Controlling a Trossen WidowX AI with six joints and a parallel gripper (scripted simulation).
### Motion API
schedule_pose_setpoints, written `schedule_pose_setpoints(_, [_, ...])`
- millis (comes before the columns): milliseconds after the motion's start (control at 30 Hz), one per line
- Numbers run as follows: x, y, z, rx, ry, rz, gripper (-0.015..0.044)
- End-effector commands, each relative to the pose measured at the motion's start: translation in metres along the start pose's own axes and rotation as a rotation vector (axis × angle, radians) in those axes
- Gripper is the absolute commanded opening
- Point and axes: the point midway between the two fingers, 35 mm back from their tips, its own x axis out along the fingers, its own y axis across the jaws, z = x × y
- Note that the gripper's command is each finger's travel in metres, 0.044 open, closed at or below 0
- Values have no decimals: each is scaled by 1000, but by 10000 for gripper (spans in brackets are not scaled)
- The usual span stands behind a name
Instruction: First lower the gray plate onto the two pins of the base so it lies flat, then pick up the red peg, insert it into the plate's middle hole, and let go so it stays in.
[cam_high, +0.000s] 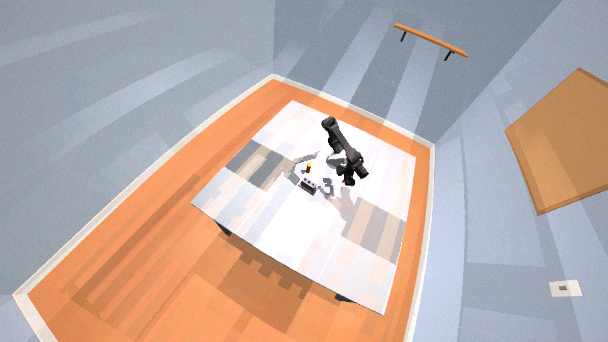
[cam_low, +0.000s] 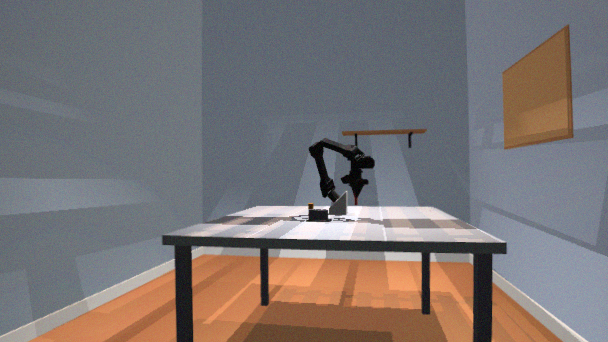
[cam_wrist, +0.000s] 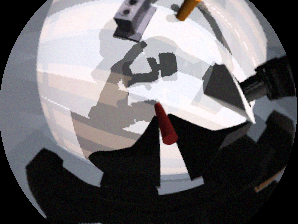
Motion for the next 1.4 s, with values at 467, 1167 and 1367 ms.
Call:
schedule_pose_setpoints(467, [-2, 14, 39, -8, 15, 9, 0])
schedule_pose_setpoints(1167, [-4, 26, 96, -8, 25, 18, 0])
schedule_pose_setpoints(1367, [-5, 28, 114, -6, 23, 20, 0])
